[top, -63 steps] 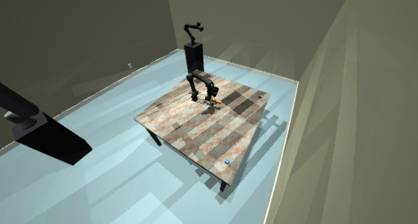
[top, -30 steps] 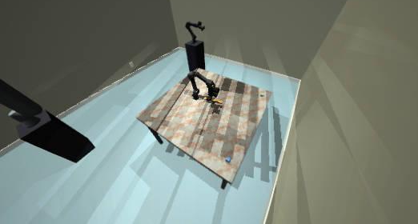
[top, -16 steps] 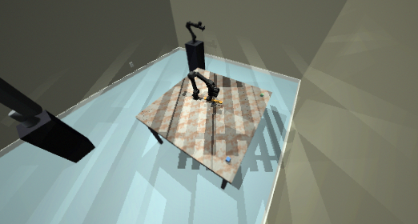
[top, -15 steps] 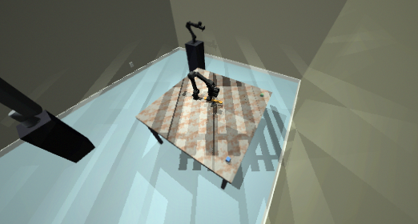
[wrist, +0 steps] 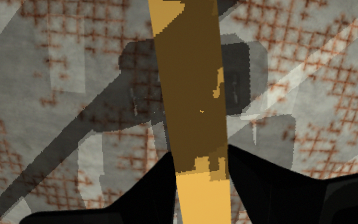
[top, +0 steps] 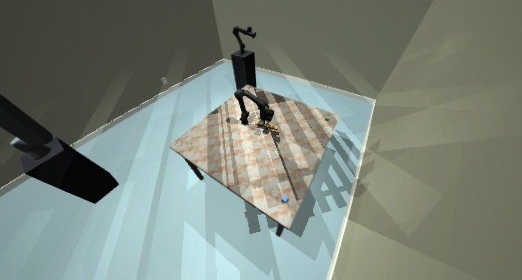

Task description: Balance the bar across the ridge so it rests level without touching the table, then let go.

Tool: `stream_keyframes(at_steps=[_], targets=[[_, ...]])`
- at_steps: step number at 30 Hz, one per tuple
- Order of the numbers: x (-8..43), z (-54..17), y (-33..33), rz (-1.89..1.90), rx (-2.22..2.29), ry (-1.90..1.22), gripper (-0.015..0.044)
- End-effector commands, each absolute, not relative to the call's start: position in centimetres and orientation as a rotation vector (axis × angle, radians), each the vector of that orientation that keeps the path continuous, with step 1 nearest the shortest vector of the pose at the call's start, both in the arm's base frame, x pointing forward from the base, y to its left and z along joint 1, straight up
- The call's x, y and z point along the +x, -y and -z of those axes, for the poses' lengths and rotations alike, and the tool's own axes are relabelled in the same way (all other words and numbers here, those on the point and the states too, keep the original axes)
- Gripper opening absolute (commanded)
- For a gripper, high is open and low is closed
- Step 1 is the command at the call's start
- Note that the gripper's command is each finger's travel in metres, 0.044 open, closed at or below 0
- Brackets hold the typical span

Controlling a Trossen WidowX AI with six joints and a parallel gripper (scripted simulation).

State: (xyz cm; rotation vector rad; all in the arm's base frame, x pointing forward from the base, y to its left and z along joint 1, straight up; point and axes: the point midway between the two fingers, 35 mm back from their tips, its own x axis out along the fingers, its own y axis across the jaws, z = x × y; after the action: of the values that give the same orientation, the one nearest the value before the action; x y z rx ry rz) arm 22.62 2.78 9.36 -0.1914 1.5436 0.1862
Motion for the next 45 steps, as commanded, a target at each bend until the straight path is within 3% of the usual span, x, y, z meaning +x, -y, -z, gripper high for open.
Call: stream_keyframes(at_steps=[1,45], targets=[[22.66,-9.29,-2.84,-0.185,-0.185,-1.542,0.0],[22.68,-8.92,-2.84,-0.185,-0.185,-1.542,0.0]])
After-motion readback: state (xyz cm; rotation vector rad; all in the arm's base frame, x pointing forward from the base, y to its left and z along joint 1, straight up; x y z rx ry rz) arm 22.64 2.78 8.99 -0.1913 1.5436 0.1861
